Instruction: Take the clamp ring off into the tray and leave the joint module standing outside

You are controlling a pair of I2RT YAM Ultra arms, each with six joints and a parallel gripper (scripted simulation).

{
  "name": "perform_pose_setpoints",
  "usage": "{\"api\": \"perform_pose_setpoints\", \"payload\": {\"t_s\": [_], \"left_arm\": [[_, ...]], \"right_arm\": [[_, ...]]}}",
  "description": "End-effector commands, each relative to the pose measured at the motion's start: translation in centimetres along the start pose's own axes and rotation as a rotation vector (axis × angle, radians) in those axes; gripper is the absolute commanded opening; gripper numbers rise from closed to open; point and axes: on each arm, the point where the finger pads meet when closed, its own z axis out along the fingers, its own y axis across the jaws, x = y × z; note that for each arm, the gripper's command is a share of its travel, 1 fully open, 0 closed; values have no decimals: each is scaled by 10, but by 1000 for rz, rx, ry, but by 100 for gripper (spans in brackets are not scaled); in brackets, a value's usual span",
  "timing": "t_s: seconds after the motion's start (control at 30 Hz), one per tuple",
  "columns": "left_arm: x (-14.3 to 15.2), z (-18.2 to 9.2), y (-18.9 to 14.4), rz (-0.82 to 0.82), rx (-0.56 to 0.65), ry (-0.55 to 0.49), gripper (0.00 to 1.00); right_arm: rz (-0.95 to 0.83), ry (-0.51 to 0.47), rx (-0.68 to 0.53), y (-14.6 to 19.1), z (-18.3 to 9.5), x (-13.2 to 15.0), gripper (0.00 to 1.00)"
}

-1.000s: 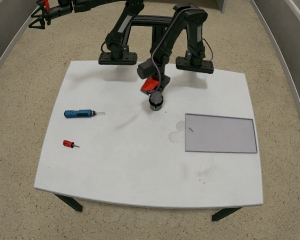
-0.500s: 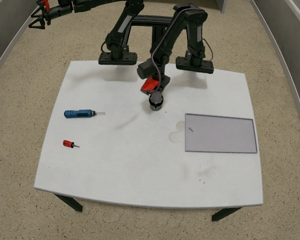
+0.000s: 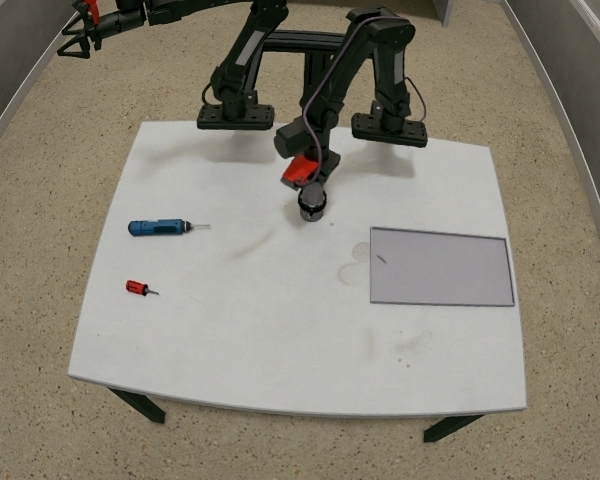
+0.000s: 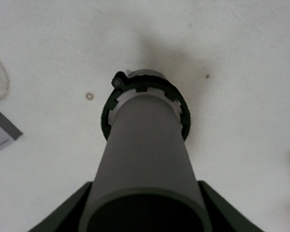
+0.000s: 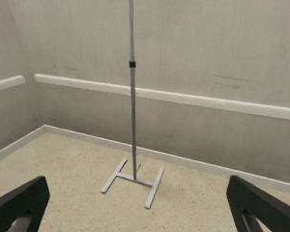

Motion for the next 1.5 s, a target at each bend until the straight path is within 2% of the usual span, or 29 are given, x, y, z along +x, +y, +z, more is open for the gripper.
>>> {"api": "perform_pose_setpoints", "payload": {"t_s": [0.0, 0.23, 0.27, 0.8, 0.83, 1.37, 1.4, 1.47], "left_arm": [[-3, -2, -1, -5, 9, -13, 48], [-3, -2, -1, -5, 9, -13, 48], [-3, -2, -1, -5, 9, -13, 54], [-3, -2, -1, -5, 9, -13, 54], [-3, -2, -1, -5, 9, -13, 60], [-3, -2, -1, -5, 9, -13, 60], [-3, -2, -1, -5, 9, -13, 67], [-3, -2, -1, -5, 9, -13, 67]], "right_arm": [[-1, -25, -1, 1, -2, -9, 100], [-1, -25, -1, 1, -2, -9, 100], [-1, -25, -1, 1, -2, -9, 100], [-1, -25, -1, 1, -2, -9, 100], [-1, -25, -1, 1, -2, -9, 100], [-1, -25, -1, 1, -2, -9, 100], [-1, -25, -1, 1, -2, -9, 100], [-1, -25, -1, 1, -2, -9, 100]]}}
